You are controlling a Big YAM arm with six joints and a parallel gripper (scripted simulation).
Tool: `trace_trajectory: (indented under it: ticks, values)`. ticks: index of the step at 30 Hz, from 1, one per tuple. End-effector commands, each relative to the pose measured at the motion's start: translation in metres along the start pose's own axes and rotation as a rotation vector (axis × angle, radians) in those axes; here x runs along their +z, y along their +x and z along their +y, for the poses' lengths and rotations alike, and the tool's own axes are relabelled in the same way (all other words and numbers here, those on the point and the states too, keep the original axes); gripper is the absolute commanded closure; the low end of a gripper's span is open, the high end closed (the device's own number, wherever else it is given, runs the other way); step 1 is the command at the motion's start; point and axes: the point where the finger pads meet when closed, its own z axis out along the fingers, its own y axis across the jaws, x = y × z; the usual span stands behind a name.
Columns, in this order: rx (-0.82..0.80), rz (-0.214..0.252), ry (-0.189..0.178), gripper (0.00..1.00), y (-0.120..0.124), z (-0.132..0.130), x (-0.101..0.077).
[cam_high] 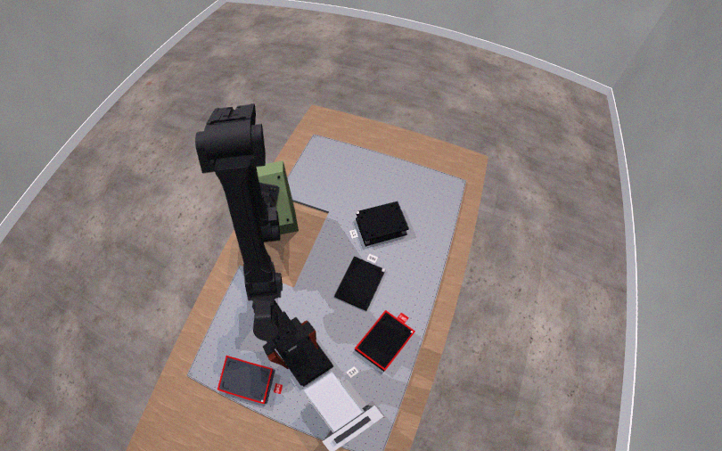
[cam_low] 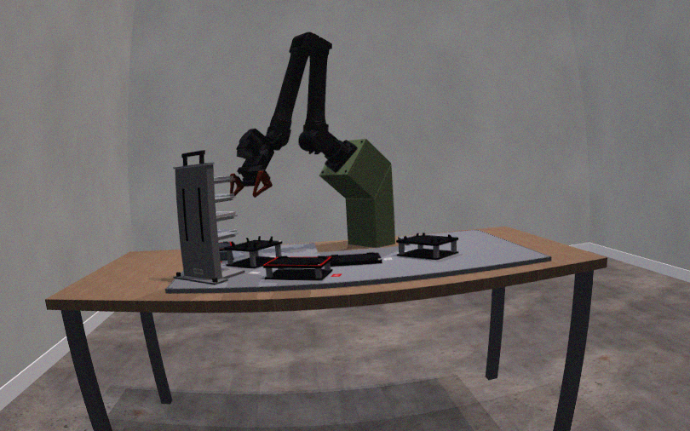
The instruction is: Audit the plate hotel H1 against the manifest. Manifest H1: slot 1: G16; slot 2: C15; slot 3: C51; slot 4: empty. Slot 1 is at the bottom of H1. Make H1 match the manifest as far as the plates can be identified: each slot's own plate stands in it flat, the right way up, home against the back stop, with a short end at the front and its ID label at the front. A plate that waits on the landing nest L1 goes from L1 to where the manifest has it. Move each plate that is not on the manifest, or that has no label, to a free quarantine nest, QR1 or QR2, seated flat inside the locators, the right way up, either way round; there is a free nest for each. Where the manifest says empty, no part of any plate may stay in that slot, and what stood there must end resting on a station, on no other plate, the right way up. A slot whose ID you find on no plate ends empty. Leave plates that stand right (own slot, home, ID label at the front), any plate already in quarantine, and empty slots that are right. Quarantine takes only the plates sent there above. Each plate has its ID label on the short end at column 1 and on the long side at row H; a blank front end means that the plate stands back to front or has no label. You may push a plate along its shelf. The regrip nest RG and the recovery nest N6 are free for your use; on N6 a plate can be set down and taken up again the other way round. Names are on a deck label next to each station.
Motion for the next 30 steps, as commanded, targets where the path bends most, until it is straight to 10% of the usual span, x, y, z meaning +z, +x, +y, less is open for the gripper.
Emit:
trace_trajectory:
  ticks: [1, 30]
  values:
    - [-0.007, -0.014, 0.001, 0.0, 0.0, 0.0, 0.003]
    - [-0.013, -0.014, -0.005, 0.0, 0.02, 0.0, 0.038]
